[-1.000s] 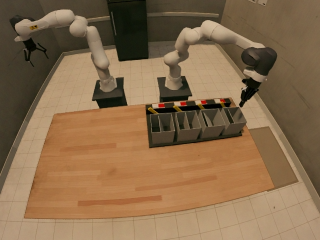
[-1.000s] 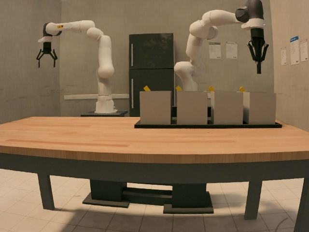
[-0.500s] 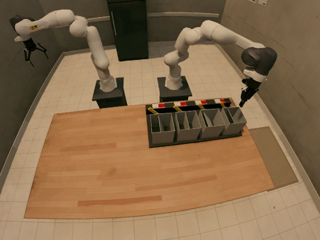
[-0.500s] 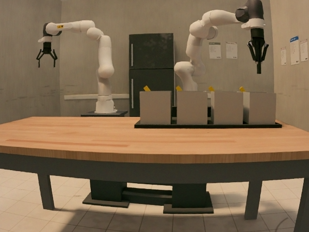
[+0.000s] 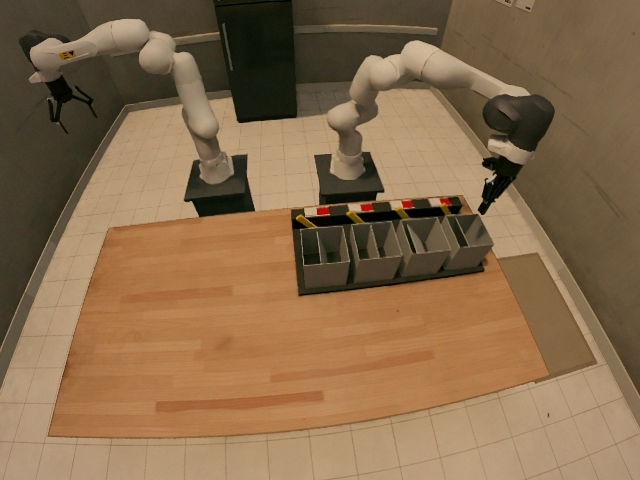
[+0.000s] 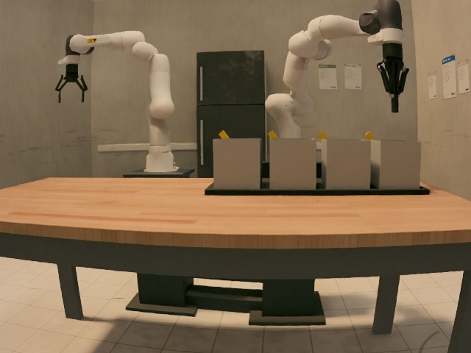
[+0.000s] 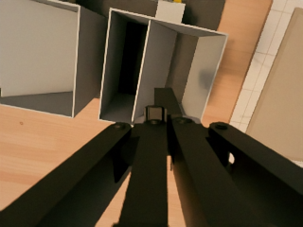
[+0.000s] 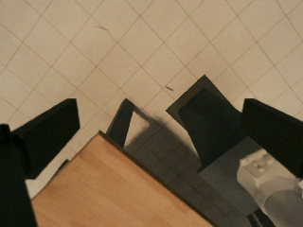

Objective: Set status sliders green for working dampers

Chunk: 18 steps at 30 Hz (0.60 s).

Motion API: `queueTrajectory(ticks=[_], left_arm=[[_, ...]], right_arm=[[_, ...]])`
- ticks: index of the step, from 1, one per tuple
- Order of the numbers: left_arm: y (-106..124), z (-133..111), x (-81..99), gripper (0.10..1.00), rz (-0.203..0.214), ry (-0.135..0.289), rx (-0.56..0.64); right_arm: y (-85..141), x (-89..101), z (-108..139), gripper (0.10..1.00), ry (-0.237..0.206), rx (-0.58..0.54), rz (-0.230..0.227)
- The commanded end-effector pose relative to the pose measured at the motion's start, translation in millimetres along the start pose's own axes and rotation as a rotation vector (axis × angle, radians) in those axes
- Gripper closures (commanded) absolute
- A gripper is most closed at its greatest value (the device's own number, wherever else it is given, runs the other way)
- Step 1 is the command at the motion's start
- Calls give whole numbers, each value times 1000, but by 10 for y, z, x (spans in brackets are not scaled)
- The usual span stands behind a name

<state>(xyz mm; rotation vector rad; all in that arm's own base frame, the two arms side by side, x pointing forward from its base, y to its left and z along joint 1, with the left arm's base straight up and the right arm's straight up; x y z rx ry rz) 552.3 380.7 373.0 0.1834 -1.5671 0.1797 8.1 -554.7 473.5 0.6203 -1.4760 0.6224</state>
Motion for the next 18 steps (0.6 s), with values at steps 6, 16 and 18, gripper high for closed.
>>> queueTrajectory(ticks=[6,16,18], left_arm=[[-18,3,-19,999,3,7,248],[-17,3,-21,999,3,7,378],[-17,3,-22,999,3,7,437]], right_arm=[[0,-6,-4,98,-4,5,0],[0,-6,-4,98,-4,5,0],[0,-6,-4,98,-4,5,0]])
Point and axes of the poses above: on each arm, the point where the finger pads meet when closed, its own x axis back along the fingers, its own y axis across the jaws, z = x × y, the point moved 6 cm from there along x, back along the fingers
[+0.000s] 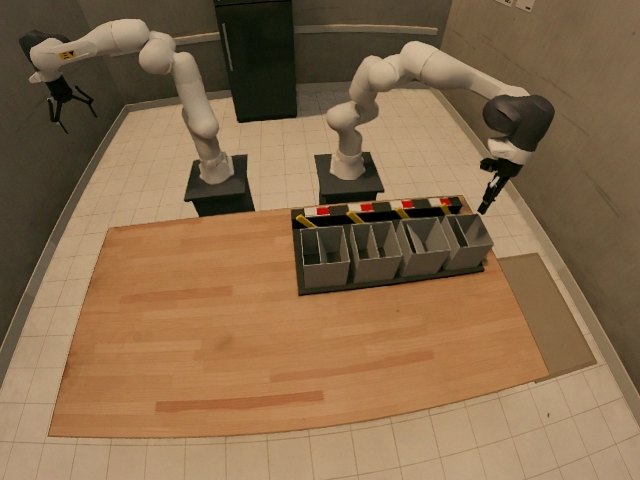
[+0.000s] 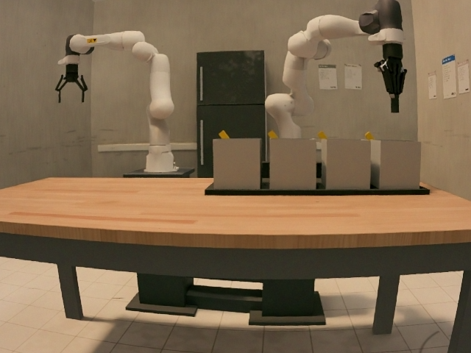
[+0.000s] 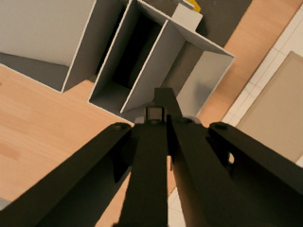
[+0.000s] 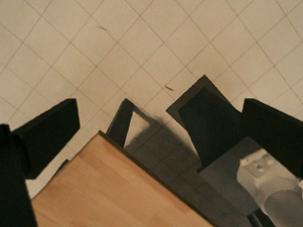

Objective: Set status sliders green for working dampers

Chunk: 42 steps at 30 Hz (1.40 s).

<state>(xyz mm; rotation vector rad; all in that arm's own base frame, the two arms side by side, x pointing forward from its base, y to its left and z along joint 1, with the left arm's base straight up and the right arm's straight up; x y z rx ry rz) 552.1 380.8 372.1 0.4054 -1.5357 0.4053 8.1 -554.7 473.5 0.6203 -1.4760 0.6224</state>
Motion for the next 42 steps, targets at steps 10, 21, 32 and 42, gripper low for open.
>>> queueTrajectory(ticks=[10,21,32,42], left_arm=[[-17,6,-15,999,0,6,314],[-17,6,-14,999,-1,6,487],[-17,6,-12,999,-1,6,634],[-17,5,-7,999,-2,5,823]], right_arm=[[0,-6,-4,98,-4,5,0],[0,-6,-4,98,-4,5,0],[0,-6,-4,98,-4,5,0],[0,-6,-4,98,-4,5,0]])
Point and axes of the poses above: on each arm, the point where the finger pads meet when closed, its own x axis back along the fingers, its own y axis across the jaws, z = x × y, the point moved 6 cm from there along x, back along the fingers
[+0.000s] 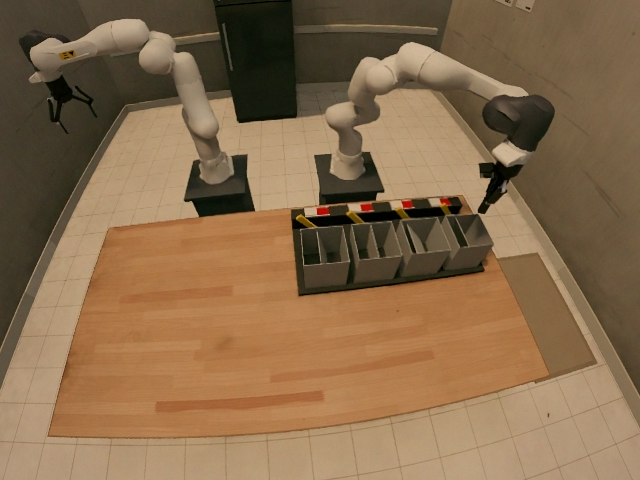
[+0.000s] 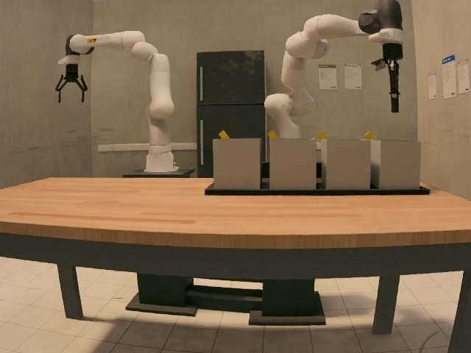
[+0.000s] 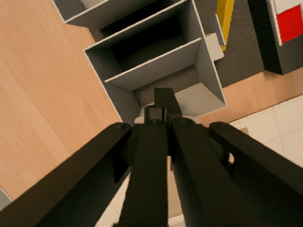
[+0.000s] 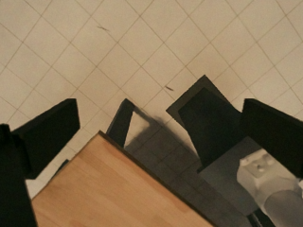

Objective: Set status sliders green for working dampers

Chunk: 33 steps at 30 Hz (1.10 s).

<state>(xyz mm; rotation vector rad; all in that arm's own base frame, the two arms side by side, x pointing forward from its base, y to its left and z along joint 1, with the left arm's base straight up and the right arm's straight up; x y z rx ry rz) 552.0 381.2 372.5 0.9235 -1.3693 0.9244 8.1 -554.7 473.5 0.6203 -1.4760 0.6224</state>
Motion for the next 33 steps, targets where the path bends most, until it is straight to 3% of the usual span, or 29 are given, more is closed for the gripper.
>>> queueTrajectory(ticks=[1,18,33], left_arm=[[-13,18,-10,999,-3,4,167],[-15,18,-2,999,-3,2,391],[-15,19,0,999,-3,2,424]], right_arm=[[0,-6,-4,98,-4,5,0],[0,-6,-4,98,-4,5,0],[0,-6,-4,98,-4,5,0]])
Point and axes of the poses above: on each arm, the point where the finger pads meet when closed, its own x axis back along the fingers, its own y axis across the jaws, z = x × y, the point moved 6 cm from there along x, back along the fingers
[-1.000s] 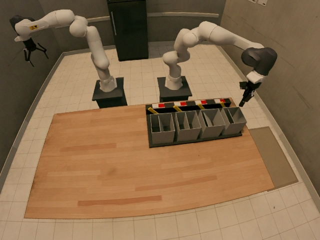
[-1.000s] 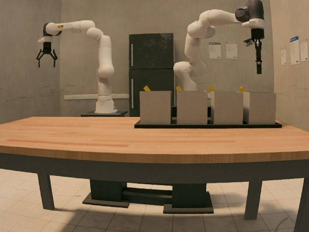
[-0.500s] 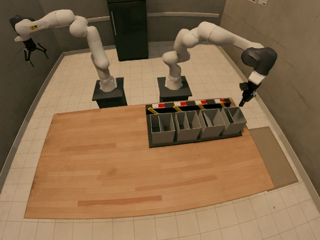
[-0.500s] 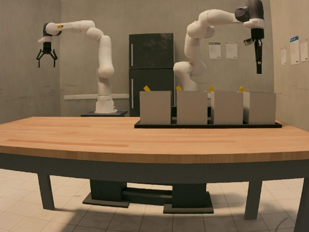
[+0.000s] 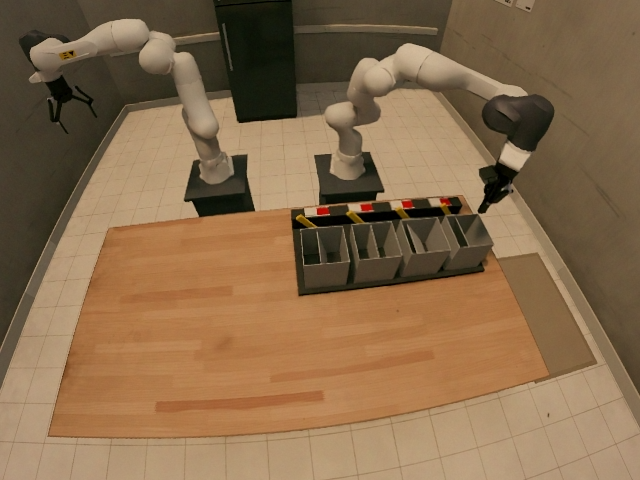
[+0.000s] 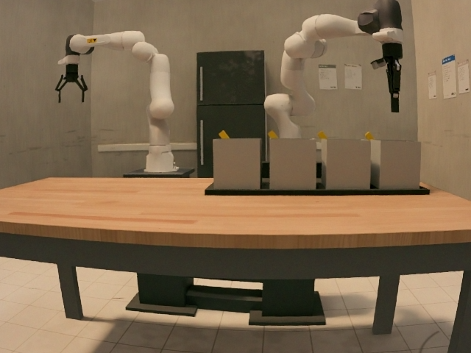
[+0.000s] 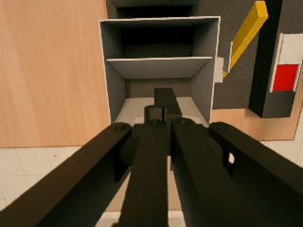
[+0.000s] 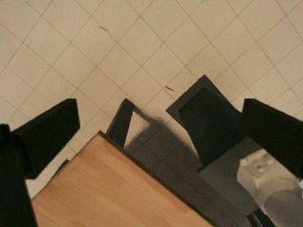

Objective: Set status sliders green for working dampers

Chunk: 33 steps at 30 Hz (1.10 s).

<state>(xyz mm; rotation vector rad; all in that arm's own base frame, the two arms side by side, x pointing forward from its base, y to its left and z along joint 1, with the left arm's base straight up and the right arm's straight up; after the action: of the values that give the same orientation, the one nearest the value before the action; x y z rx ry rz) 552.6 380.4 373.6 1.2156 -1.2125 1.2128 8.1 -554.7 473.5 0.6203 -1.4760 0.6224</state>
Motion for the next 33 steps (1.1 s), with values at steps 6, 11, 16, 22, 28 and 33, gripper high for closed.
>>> queueTrajectory(ticks=[6,11,16,22,28,33], left_arm=[[-29,122,0,999,-3,5,41],[-68,290,17,999,-2,5,46],[-152,756,49,999,-2,6,56],[-211,1504,62,999,-3,7,60],[-201,2005,50,999,-4,7,56],[-151,2490,24,999,-4,6,46]], right_arm=[[0,-6,-4,98,-4,5,0],[0,-6,-4,98,-4,5,0],[0,-6,-4,98,-4,5,0],[0,-6,-4,98,-4,5,0],[0,-6,-4,98,-4,5,0],[0,-6,-4,98,-4,5,0]])
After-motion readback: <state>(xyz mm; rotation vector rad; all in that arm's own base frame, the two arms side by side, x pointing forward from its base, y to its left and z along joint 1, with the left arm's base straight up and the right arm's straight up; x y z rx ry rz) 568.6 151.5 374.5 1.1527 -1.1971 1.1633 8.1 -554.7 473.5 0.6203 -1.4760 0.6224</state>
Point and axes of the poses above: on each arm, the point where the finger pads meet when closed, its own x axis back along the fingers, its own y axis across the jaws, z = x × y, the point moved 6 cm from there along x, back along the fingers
